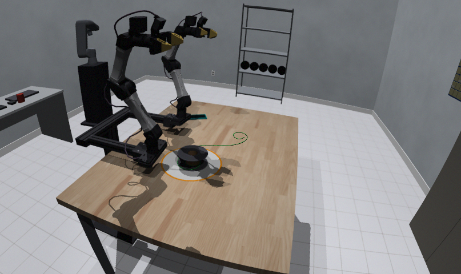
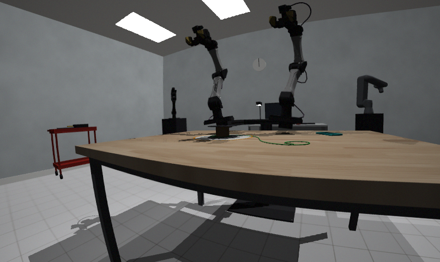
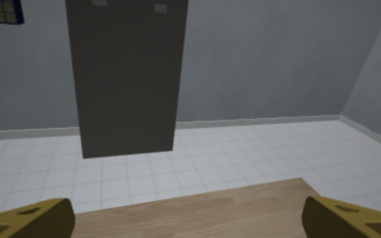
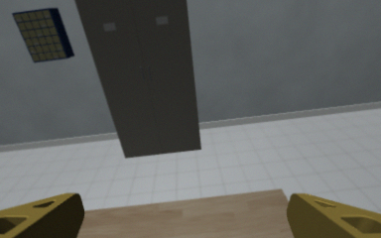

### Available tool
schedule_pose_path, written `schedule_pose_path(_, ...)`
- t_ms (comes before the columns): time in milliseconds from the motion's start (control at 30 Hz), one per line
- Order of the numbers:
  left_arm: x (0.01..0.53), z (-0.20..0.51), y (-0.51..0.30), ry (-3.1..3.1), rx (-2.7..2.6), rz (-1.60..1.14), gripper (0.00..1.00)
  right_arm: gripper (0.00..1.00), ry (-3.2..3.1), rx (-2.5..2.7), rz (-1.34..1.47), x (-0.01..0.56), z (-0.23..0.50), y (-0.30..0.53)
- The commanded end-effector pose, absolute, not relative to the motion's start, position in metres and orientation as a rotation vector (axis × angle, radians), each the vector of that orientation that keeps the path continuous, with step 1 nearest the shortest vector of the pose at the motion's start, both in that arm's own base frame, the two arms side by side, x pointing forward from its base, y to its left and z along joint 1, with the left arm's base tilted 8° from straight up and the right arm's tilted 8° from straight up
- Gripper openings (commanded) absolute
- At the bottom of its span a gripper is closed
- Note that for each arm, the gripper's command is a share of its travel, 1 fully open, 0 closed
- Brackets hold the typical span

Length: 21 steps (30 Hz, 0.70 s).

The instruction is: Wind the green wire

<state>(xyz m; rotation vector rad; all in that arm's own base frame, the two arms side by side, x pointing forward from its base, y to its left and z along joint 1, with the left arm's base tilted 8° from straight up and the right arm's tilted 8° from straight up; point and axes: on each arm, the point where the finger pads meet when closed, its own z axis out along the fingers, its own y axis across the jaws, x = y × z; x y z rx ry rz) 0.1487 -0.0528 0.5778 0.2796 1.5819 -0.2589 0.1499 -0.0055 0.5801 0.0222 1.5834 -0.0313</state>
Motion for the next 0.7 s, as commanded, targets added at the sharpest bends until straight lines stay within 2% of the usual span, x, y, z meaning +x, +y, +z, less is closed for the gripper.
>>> schedule_pose_path(0,0.148,0.586,-0.037,1.562,0.193,-0.193,1.0,1.0,1.571,0.023,-0.023,0.153,0.586,-0.005)
schedule_pose_path(667,0.145,0.586,0.048,1.556,-0.25,0.25,1.0,1.0,1.571,0.016,-0.016,0.153,0.586,-0.003)
